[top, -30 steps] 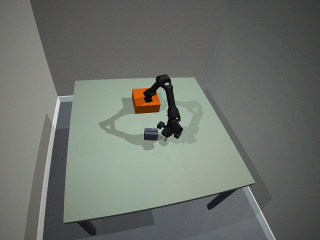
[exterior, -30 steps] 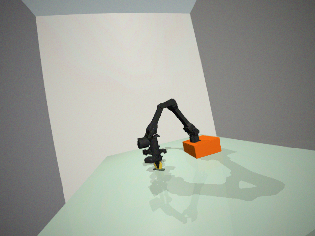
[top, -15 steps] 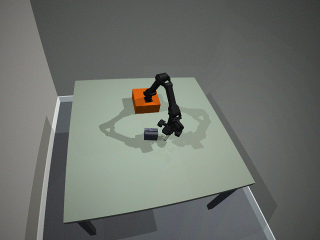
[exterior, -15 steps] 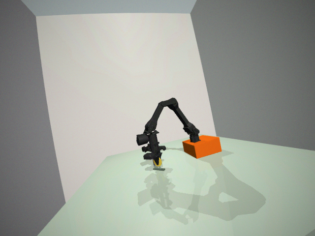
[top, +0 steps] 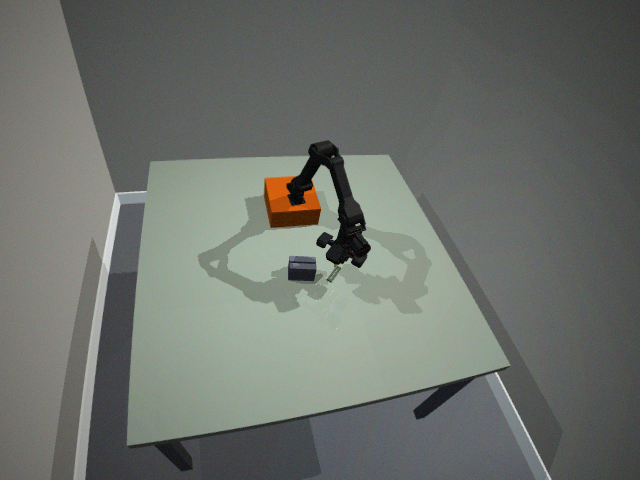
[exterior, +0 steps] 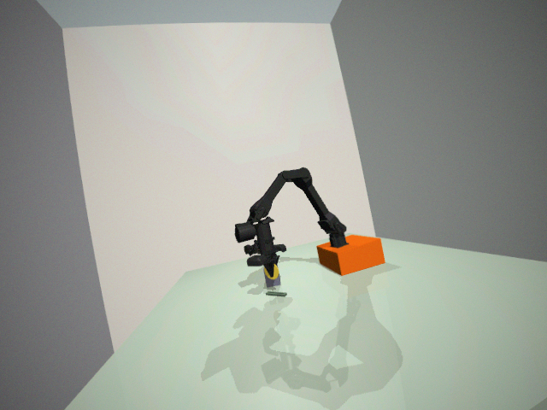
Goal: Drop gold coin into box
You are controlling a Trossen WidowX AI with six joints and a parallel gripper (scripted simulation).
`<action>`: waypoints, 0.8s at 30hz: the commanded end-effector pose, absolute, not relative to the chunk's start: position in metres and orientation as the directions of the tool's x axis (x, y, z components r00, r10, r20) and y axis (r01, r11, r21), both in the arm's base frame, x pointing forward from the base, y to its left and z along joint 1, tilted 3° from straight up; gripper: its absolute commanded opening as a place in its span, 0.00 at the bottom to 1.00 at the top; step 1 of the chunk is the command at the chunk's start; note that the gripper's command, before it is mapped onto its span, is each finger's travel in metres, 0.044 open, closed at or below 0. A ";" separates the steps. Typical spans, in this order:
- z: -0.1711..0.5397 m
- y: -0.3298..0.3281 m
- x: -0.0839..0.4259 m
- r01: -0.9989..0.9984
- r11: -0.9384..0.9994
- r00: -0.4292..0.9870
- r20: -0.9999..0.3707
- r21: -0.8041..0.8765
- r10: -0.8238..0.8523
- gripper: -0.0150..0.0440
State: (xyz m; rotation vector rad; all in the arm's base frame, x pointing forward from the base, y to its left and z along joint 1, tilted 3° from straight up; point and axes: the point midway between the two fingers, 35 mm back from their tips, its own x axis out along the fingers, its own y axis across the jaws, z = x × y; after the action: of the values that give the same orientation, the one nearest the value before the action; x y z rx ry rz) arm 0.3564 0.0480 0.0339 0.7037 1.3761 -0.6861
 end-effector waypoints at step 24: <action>0.068 0.046 0.355 0.949 0.308 0.081 -0.996 0.071 -0.022 0.25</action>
State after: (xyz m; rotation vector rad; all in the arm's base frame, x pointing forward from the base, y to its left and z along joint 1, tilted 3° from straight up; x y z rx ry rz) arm 0.3539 0.0466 0.0672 0.9249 1.2887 -0.8846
